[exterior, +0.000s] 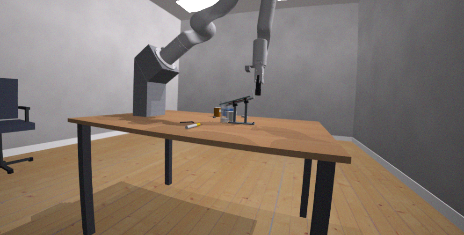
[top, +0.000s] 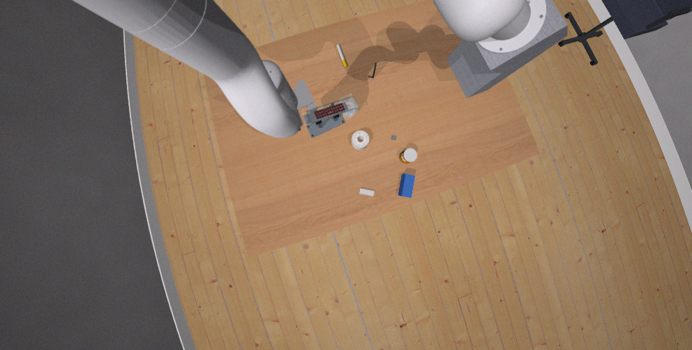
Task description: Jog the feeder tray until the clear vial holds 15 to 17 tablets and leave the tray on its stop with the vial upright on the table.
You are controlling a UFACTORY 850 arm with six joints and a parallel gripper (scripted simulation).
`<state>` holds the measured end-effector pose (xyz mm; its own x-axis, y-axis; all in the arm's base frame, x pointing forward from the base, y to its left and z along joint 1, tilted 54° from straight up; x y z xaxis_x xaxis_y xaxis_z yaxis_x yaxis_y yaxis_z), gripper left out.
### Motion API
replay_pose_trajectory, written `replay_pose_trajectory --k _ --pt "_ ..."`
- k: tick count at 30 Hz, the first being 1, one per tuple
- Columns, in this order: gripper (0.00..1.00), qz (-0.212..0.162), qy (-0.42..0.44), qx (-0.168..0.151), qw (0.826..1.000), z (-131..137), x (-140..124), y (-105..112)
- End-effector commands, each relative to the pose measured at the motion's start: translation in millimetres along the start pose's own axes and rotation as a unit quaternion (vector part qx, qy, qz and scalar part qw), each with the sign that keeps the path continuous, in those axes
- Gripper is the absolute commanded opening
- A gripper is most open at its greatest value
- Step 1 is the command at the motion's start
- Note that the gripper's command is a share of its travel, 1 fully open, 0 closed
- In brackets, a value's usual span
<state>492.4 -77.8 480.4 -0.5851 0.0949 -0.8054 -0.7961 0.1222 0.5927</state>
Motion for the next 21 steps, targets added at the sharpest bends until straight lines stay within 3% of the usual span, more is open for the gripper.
replay_pose_trajectory --k 1,21 --pt "0.0 -0.001 0.0 -0.005 1.0 -1.3 1.0 -0.2" --pt "0.0 -0.001 0.0 -0.005 1.0 -1.9 9.5 -2.9"
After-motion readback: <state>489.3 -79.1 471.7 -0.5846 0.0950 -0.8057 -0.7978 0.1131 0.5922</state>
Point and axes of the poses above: the point where the finger pads meet when closed, its own y axis back along the fingers, its own z axis across the jaws, x = y × z, the point moved 10 cm from there along y, back along the fingers, and after that the axes turned 4 degrees about -y, right-handed, at the moved point
